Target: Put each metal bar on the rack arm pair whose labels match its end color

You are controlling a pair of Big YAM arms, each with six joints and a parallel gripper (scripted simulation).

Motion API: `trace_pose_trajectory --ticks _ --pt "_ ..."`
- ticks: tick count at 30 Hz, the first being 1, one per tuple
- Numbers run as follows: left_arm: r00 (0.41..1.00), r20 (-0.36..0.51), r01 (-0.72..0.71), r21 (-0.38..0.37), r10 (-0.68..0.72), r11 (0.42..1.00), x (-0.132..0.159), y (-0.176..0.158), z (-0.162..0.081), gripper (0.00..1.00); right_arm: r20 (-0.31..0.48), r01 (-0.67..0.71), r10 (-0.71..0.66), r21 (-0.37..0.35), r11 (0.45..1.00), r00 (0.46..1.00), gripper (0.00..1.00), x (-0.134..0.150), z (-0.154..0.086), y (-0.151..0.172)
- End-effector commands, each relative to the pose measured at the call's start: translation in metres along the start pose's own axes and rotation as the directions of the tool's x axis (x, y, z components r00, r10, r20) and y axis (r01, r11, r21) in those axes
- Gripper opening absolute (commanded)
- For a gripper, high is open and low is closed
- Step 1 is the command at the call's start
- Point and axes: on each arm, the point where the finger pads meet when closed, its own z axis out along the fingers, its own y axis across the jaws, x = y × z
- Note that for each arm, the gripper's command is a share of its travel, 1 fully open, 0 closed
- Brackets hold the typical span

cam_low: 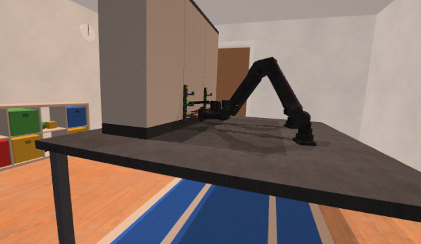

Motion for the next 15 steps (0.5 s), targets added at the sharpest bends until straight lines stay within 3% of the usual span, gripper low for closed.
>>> trace_pose_trajectory --ticks 1,15 --pt "1.000 -0.011 0.009 -0.061 -0.010 0.998 0.006 0.038 0.018 0.00 -0.013 0.001 -0.001 0.027 1.000 1.000 0.00 0.008 0.013 -0.019" --pt "1.000 -0.011 0.010 -0.061 -0.010 0.998 0.006 0.049 0.018 0.00 -0.013 0.001 -0.001 0.027 1.000 1.000 0.00 0.008 0.013 -0.030"
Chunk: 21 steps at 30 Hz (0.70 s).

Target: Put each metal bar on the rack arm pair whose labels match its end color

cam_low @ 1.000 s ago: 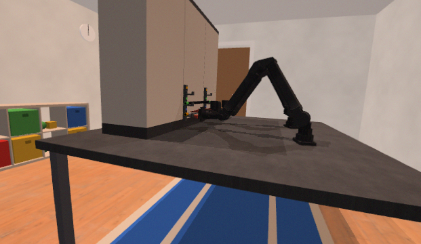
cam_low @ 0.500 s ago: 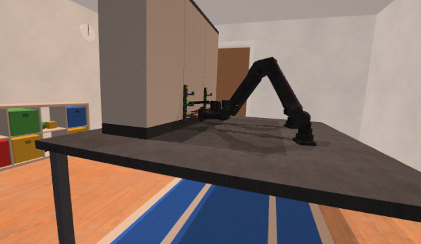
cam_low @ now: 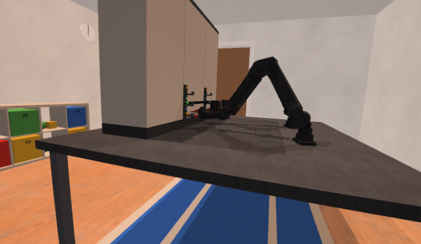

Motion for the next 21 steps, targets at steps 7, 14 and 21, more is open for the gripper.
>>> trace_pose_trajectory --ticks 7,14,21 --pt "1.000 -0.011 0.013 -0.076 -0.014 0.997 0.006 0.054 0.017 0.00 -0.013 -0.002 0.003 0.043 0.999 1.000 0.00 0.008 0.012 -0.035" --pt "1.000 -0.011 0.013 -0.076 -0.014 0.997 0.006 0.063 0.016 0.00 -0.013 -0.002 0.003 0.043 0.999 1.000 0.00 0.008 0.011 -0.044" --pt "1.000 -0.011 0.013 -0.076 -0.014 0.997 0.006 0.072 0.016 0.00 -0.013 -0.002 0.003 0.043 0.999 1.000 0.00 0.008 0.011 -0.054"
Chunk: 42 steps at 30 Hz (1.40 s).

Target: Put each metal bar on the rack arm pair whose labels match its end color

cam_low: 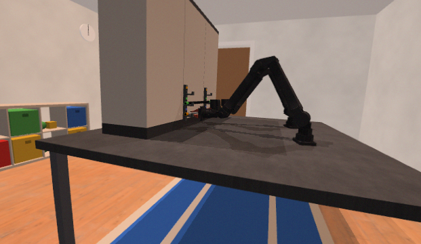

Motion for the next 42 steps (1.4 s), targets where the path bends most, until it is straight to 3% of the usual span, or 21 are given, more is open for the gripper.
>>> trace_pose_trajectory --ticks 1,42 --pt "1.000 -0.010 0.019 -0.113 -0.021 0.993 0.006 0.072 0.013 0.00 -0.013 -0.010 0.011 0.081 0.997 1.000 0.00 0.009 0.009 -0.053" --pt "1.000 -0.010 0.019 -0.113 -0.021 0.993 0.006 0.094 0.011 0.00 -0.013 -0.010 0.011 0.081 0.997 1.000 0.00 0.009 0.007 -0.075"
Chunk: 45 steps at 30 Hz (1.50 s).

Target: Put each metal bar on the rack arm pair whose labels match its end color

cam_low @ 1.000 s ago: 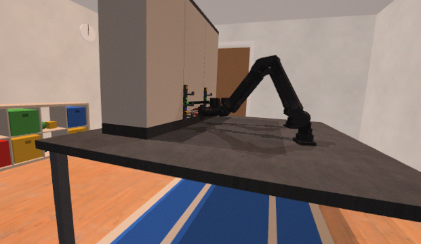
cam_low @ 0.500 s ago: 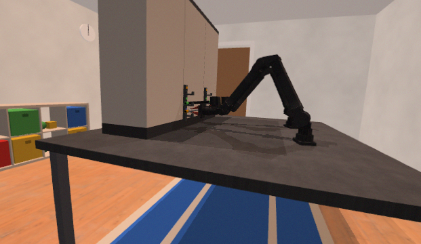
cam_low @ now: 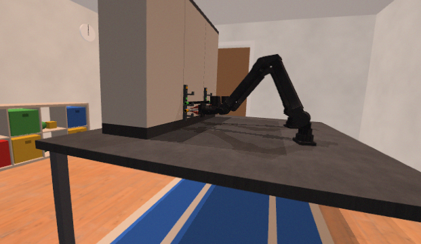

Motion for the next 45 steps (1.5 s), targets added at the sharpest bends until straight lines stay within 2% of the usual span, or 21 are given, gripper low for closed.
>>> trace_pose_trajectory --ticks 1,11,45 --pt "1.000 -0.010 0.018 -0.112 -0.019 0.994 0.006 0.069 0.012 0.00 -0.013 -0.010 0.011 0.079 0.997 1.000 0.00 0.009 0.008 -0.051" --pt "1.000 -0.010 0.018 -0.112 -0.019 0.994 0.006 0.070 0.011 0.00 -0.013 -0.010 0.011 0.079 0.997 1.000 0.00 0.009 0.007 -0.052" --pt "1.000 -0.010 0.018 -0.112 -0.019 0.994 0.007 0.062 -0.014 0.00 -0.013 -0.010 0.011 0.079 0.997 1.000 0.00 0.008 -0.019 -0.044"
